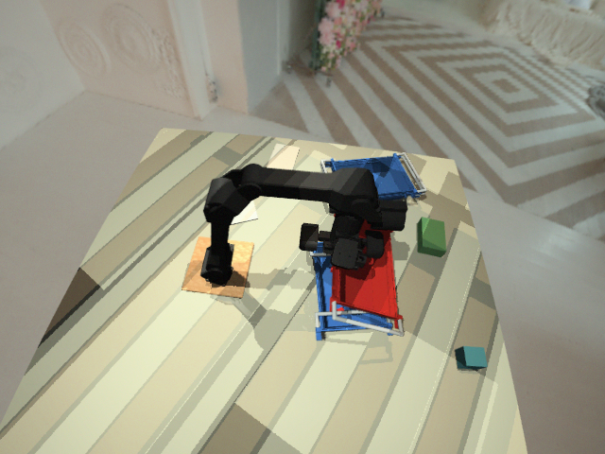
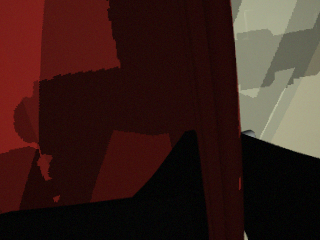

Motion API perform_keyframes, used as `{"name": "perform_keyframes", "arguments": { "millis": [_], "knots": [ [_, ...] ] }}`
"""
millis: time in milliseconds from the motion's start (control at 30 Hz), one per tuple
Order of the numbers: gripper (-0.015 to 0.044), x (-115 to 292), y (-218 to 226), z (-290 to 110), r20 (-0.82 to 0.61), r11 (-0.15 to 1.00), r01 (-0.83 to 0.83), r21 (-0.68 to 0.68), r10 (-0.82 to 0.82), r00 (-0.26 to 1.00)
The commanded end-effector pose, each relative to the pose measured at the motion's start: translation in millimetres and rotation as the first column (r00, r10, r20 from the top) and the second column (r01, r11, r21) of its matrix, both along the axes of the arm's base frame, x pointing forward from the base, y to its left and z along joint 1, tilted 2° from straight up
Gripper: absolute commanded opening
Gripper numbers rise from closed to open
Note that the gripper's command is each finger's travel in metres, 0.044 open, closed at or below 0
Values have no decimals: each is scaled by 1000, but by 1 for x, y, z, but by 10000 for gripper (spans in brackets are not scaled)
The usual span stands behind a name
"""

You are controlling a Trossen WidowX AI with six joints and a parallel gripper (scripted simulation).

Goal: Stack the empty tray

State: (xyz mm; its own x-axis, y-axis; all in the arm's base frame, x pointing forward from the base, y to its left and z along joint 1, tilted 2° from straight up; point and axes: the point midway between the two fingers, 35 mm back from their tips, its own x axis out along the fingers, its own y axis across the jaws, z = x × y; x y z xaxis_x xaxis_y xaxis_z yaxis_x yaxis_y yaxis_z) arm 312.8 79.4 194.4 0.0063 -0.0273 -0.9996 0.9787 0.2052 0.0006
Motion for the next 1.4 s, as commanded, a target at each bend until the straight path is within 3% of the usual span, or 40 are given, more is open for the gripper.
{"name": "perform_keyframes", "arguments": {
  "millis": [0,1367],
  "knots": [
    [0,2,0,2,32,1000,-23,7,22,999],
    [0,-9,-10,-39,4,989,-147,-1,147,989]
  ]
}}
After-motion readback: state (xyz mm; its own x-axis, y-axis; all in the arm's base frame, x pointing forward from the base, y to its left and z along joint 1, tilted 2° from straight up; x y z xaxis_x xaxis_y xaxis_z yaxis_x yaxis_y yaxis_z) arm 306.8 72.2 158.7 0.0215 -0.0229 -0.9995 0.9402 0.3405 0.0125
